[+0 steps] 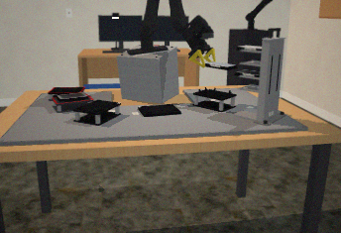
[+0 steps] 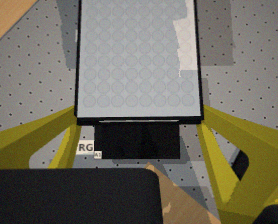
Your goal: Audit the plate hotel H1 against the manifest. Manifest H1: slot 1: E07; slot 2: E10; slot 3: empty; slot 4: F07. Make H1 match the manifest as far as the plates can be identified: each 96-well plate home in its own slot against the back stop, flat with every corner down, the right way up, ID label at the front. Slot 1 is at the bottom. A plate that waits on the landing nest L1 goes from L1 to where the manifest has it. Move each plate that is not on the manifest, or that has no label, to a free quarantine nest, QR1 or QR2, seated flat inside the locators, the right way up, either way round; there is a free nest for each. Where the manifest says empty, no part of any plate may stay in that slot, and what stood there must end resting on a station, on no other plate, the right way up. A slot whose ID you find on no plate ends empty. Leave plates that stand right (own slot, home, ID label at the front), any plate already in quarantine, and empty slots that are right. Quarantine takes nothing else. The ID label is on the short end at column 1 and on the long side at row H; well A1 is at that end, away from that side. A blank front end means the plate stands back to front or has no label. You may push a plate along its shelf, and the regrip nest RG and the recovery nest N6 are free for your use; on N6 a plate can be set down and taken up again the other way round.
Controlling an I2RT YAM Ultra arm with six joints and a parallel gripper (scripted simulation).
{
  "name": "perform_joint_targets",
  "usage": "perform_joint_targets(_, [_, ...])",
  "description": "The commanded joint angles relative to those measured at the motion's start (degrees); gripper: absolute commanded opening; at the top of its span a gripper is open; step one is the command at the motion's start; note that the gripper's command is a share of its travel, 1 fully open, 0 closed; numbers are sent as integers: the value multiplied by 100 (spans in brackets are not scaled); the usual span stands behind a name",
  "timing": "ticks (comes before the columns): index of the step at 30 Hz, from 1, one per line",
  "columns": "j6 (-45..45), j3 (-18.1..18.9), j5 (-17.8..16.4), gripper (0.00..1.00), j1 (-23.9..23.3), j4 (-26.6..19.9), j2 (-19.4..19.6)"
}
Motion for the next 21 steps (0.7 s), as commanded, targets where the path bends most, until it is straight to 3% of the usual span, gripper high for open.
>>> perform_joint_targets(1, [-61, 7, -14, 86, -22, 358, 133])
perform_joint_targets(13, [-102, -130, -55, 86, -85, 885, 602])
perform_joint_targets(15, [-102, -130, -55, 86, -85, 885, 602])
perform_joint_targets(16, [-105, 57, -43, 86, -102, 924, 434])
perform_joint_targets(17, [-108, 49, -43, 86, -106, 962, 667])
perform_joint_targets(21, [-114, -7, -69, 86, -120, 1084, 789])
